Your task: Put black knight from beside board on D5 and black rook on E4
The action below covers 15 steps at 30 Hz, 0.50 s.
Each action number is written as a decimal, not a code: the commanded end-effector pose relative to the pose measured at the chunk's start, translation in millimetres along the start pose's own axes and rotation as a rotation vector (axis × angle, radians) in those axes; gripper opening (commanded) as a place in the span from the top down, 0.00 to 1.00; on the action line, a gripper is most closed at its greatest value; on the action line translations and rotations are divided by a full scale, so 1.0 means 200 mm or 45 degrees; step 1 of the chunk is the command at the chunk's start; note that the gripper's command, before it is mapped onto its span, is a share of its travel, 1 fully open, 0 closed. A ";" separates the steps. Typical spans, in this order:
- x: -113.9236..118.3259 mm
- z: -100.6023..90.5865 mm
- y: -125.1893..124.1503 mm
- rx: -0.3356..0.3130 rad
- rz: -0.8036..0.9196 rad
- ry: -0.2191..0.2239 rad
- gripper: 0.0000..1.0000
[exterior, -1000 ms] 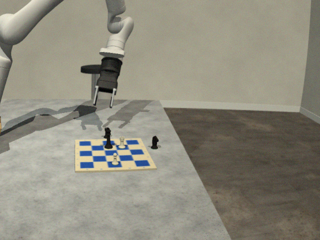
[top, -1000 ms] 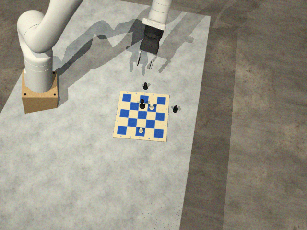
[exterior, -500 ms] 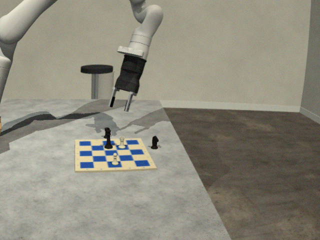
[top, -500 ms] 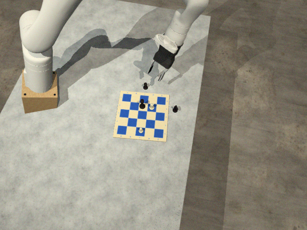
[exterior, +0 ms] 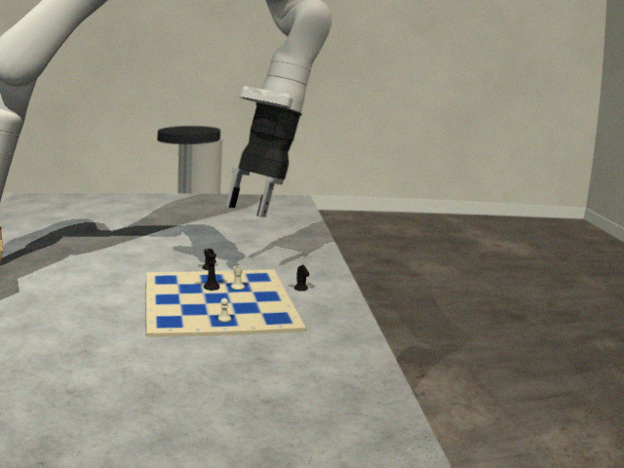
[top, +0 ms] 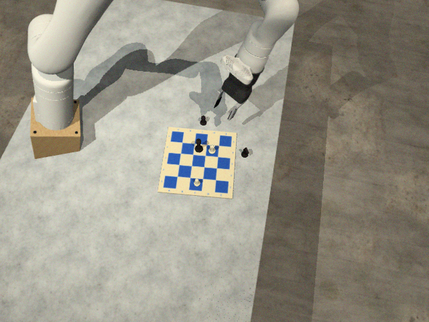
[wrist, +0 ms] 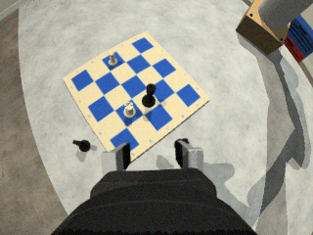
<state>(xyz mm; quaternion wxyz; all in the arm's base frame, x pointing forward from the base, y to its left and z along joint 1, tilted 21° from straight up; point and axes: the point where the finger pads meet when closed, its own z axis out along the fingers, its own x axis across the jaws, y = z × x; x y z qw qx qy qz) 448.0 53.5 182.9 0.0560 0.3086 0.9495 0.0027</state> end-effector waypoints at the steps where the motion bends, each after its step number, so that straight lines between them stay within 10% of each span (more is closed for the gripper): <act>1: -0.05 -0.02 -0.02 -0.017 0.031 -0.008 0.00; 15: -0.10 -0.04 -0.03 -0.059 0.072 -0.011 0.00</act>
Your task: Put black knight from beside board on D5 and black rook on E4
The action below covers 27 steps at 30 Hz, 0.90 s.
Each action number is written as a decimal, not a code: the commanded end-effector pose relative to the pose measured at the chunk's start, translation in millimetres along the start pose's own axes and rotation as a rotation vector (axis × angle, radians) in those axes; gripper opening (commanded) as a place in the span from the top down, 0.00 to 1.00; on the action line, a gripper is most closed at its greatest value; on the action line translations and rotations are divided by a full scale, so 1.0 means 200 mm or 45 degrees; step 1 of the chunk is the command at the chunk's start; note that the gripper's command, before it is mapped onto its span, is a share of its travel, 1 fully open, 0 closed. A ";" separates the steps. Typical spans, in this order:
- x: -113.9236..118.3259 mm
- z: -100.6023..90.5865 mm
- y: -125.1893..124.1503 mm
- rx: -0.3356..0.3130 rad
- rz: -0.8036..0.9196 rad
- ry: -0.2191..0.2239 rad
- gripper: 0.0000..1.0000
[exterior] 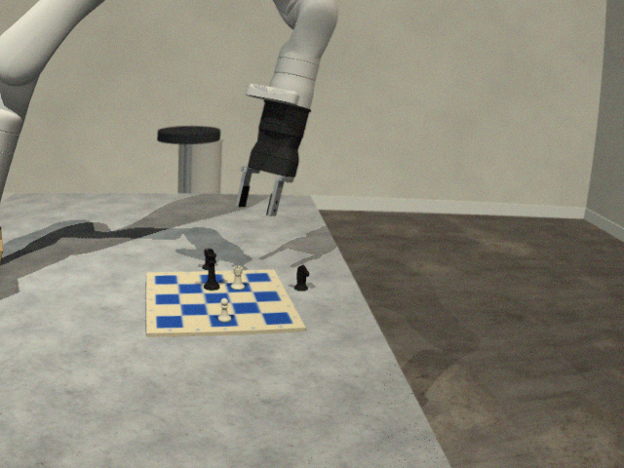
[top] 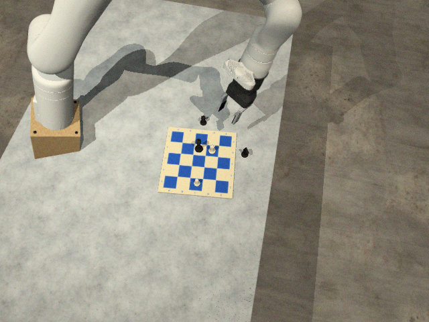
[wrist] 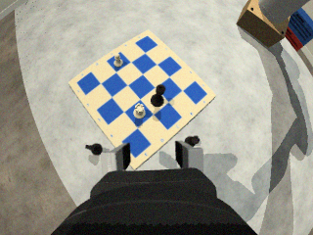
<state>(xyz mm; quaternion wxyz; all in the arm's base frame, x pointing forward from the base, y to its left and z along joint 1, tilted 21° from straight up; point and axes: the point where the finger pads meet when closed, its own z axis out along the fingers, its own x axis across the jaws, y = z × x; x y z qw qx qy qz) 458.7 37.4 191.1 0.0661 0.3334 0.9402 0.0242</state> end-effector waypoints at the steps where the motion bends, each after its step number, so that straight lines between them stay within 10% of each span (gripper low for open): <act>1: -0.06 -0.03 -0.01 -0.042 0.041 -0.008 0.00; 27: -0.21 -0.09 -0.03 -0.145 0.142 -0.034 0.00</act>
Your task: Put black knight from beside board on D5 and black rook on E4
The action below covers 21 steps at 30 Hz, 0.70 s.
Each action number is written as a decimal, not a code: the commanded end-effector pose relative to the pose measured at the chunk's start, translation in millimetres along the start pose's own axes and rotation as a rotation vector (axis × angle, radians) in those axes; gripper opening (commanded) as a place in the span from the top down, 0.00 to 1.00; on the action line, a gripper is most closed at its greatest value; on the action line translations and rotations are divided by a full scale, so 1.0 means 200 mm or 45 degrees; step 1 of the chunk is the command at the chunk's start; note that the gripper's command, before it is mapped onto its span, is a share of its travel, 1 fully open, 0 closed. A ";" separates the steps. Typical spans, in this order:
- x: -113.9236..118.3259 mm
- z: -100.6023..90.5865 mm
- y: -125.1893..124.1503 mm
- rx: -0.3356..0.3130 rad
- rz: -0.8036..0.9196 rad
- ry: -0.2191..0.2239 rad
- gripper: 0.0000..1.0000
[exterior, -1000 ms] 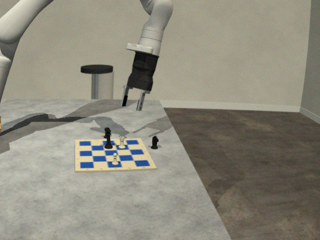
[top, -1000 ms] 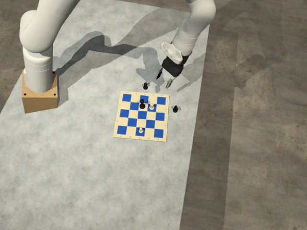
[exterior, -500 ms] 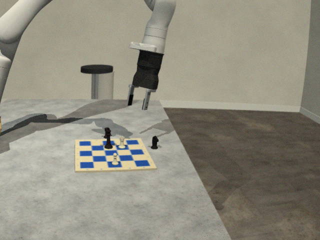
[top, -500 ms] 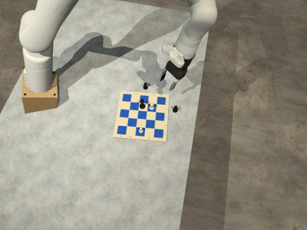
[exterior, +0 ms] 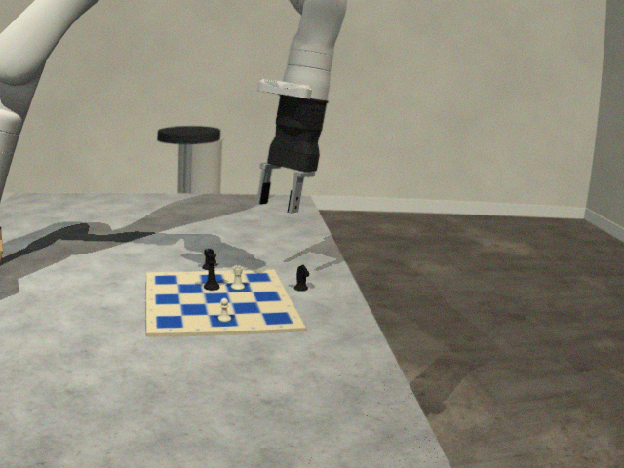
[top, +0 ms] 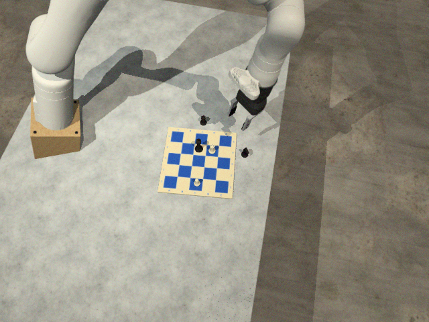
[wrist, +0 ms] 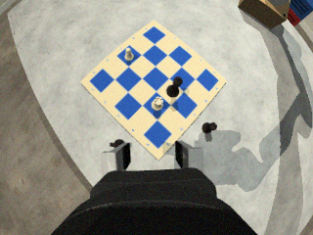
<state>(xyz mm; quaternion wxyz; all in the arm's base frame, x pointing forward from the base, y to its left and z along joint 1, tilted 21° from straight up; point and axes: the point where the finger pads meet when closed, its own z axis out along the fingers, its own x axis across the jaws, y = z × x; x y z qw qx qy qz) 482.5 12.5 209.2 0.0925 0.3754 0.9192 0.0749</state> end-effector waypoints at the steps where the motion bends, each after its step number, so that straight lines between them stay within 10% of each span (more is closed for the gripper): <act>1: -0.03 -0.02 -0.01 -0.007 0.016 -0.009 0.00; 21: -0.11 -0.05 -0.02 -0.059 0.068 -0.030 0.00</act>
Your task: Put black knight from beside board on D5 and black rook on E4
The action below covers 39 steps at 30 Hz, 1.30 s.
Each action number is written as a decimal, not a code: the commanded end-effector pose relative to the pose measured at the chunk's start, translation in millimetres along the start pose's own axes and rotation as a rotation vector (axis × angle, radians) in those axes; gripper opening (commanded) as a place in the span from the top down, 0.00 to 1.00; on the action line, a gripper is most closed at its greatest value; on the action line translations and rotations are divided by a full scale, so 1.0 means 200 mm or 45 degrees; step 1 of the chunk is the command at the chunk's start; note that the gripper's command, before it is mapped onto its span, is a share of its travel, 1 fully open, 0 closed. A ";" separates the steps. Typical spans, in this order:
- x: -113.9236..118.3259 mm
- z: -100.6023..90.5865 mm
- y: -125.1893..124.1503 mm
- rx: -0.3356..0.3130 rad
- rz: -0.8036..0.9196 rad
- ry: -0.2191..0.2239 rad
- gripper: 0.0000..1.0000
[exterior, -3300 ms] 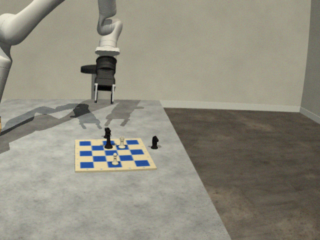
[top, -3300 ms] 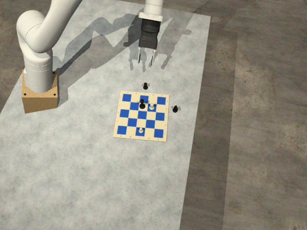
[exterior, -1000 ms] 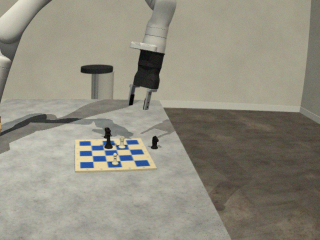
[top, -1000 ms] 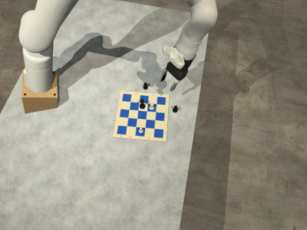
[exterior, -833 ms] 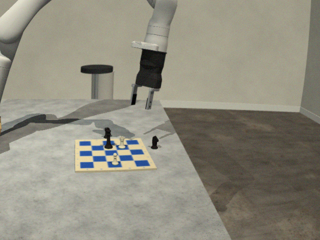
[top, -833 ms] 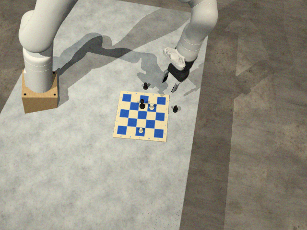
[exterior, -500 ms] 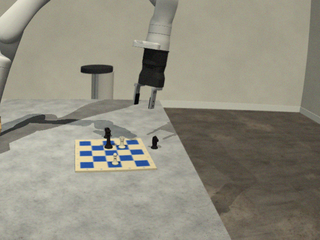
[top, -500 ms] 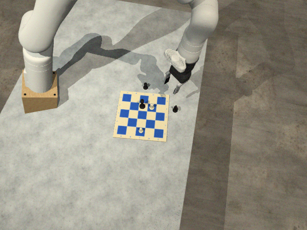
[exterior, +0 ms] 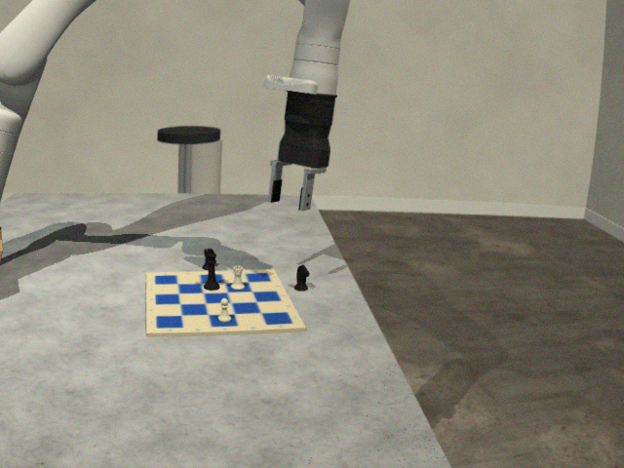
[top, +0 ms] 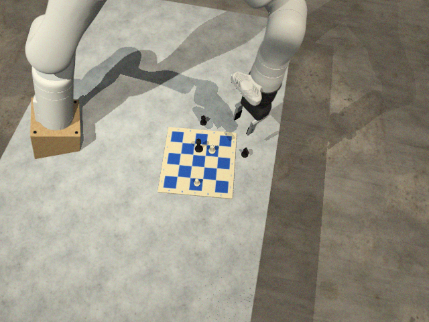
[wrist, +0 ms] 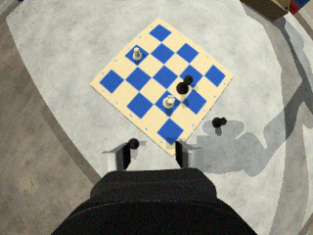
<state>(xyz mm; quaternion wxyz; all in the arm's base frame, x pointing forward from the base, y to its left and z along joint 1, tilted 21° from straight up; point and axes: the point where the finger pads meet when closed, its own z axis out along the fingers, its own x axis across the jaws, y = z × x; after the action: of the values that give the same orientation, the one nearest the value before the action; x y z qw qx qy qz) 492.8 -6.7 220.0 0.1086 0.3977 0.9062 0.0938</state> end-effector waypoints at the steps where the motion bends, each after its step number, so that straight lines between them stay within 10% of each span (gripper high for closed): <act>1: -0.01 -0.01 0.00 -0.003 0.002 -0.003 0.00; 39: -0.15 -0.07 -0.01 -0.087 0.086 -0.046 0.00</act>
<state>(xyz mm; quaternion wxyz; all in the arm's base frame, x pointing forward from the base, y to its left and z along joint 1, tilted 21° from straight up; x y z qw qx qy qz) 506.9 -31.3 235.8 0.1334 0.4246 0.8874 0.1203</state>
